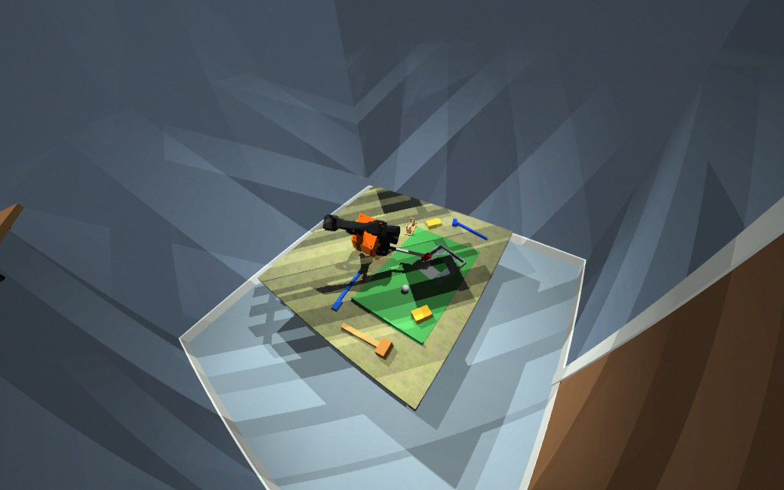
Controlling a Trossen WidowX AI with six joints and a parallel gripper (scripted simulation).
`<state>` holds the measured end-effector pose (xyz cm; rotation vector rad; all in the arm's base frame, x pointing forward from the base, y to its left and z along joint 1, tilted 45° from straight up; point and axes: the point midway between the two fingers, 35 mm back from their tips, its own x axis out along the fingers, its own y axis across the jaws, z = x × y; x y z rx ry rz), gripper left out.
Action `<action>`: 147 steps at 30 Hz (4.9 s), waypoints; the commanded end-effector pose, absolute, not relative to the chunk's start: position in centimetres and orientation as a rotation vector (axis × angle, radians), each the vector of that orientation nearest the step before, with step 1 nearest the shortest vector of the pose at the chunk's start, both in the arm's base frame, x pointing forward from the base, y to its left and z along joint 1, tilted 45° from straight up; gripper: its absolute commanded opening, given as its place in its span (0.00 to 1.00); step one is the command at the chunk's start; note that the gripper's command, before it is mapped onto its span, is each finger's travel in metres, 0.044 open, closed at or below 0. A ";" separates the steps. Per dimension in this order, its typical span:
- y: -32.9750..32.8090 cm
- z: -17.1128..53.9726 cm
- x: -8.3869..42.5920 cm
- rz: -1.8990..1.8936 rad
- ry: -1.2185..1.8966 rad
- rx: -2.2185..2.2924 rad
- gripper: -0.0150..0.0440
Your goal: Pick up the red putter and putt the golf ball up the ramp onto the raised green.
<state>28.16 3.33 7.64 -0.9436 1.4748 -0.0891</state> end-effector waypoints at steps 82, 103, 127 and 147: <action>-11.9 12.3 25.7 -0.667 1.294 -0.511 0.25; -1.8 3.4 27.9 -0.656 1.289 -0.503 0.25; 1.6 6.7 27.1 -0.654 1.298 -0.513 0.25; 1.6 6.7 27.1 -0.654 1.298 -0.513 0.25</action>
